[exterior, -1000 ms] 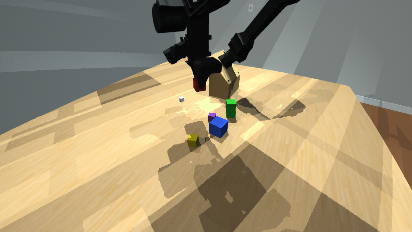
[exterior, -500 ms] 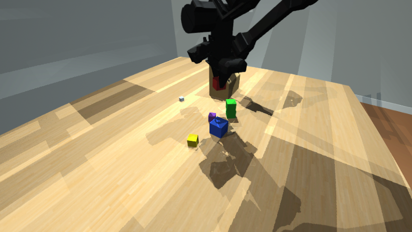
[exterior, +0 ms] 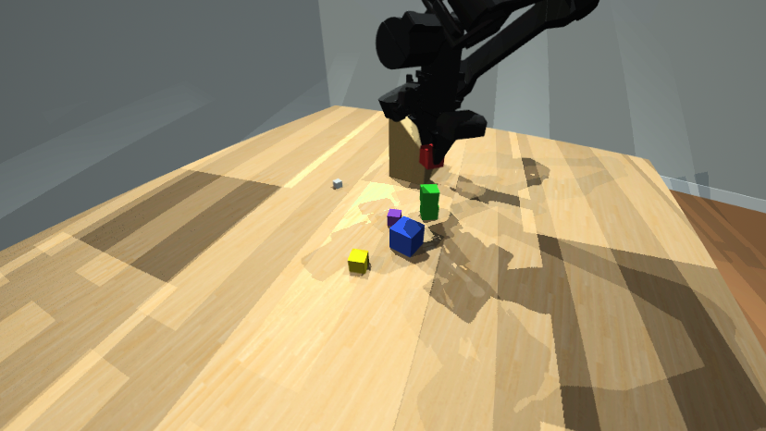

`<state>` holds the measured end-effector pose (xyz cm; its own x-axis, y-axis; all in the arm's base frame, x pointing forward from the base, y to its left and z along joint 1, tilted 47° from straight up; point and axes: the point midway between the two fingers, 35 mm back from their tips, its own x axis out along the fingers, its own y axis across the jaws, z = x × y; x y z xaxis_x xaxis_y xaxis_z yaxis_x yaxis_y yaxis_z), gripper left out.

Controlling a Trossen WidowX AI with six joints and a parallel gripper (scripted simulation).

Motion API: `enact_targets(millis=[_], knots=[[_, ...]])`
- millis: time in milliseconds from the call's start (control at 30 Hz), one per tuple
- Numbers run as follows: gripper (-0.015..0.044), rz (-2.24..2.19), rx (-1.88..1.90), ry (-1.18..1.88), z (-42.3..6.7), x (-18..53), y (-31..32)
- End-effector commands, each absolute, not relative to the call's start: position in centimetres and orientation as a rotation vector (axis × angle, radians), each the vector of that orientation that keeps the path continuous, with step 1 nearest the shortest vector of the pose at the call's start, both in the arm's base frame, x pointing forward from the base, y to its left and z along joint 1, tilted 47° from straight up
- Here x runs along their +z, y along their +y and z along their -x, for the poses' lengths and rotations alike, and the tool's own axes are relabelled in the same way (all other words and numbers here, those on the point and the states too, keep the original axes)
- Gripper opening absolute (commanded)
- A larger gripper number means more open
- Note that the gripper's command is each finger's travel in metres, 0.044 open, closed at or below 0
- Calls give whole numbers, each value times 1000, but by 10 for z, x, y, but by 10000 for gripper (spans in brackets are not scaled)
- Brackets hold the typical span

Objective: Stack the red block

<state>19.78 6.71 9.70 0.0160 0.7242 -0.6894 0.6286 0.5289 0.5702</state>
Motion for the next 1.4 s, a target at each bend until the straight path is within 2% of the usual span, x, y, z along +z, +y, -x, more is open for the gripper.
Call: enact_targets(millis=[0, 500, 1367], knots=[[0, -1161, 110, 1683, -196, 90, 76], [0, -1162, 112, 1683, -196, 62, 106], [0, -1162, 112, 1683, -196, 61, 107]])
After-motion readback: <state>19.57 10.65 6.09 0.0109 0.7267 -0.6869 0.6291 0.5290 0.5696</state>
